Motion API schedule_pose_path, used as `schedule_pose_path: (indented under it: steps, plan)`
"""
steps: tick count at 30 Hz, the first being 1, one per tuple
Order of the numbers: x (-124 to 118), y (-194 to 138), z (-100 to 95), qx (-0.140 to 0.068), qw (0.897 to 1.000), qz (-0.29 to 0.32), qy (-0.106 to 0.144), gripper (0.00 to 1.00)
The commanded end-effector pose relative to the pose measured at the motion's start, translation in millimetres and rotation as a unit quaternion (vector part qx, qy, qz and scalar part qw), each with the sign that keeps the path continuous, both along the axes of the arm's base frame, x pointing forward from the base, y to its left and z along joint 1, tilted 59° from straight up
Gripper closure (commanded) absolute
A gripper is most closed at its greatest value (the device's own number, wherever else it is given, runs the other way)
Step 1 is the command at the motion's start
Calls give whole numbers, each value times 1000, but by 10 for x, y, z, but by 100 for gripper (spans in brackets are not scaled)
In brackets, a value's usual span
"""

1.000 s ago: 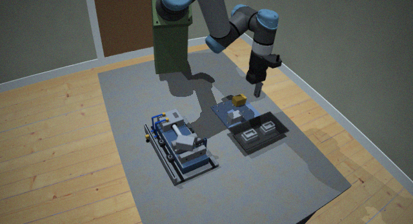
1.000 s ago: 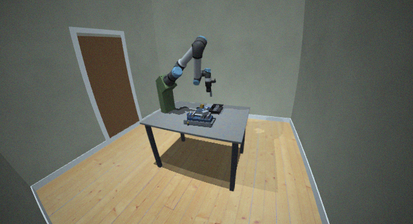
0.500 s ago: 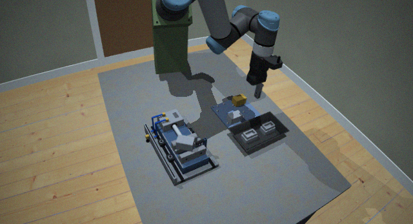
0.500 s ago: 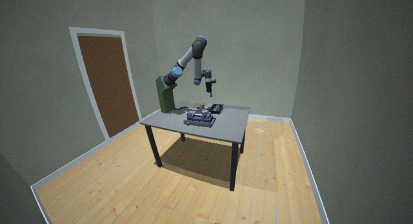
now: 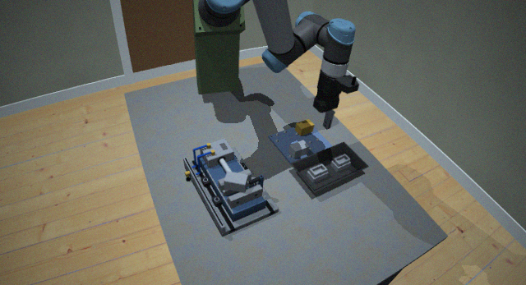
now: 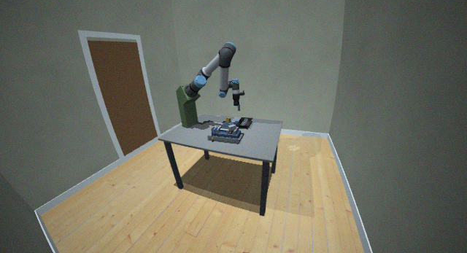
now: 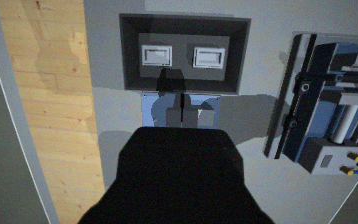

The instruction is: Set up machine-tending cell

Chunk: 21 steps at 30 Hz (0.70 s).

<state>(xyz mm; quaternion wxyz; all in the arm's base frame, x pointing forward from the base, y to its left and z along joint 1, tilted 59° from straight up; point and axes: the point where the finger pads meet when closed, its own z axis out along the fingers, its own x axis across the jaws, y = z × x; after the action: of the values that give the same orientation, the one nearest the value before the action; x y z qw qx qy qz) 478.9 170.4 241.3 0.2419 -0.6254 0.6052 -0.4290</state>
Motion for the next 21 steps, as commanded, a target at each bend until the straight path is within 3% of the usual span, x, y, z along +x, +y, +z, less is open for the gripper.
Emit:
schedule_pose_path:
  steps: [1,21]
  plan:
    - [60,-11,-33,0,1000,0,0,100]
    - [341,-74,-202,0,1000,0,0,100]
